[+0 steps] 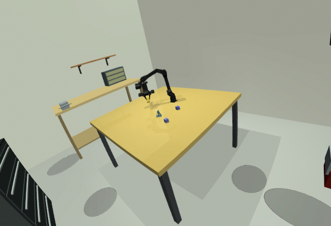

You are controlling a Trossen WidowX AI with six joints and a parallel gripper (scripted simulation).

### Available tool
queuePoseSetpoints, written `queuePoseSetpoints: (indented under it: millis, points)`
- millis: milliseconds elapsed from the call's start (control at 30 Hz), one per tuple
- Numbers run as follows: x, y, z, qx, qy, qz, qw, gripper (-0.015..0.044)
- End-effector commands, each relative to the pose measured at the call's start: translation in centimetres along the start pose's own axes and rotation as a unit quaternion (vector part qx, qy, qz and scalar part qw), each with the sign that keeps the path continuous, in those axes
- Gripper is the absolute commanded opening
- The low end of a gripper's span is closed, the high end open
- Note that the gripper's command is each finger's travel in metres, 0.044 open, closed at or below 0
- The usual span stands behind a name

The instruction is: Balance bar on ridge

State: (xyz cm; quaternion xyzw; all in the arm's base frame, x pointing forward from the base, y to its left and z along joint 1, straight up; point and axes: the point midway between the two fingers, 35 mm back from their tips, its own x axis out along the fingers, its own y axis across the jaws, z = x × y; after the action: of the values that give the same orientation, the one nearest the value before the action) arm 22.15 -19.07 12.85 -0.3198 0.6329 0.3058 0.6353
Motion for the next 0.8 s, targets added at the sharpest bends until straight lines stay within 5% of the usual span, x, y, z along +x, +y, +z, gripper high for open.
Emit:
queuePoseSetpoints:
  millis: [0, 767]
  points:
    - [-1.1, 0.0, 0.1, -0.001, -0.002, -0.004, 1.0, 0.0]
    - [-3.9, -0.7, 3.5, -0.081, -0.003, -0.004, 0.997, 0.0]
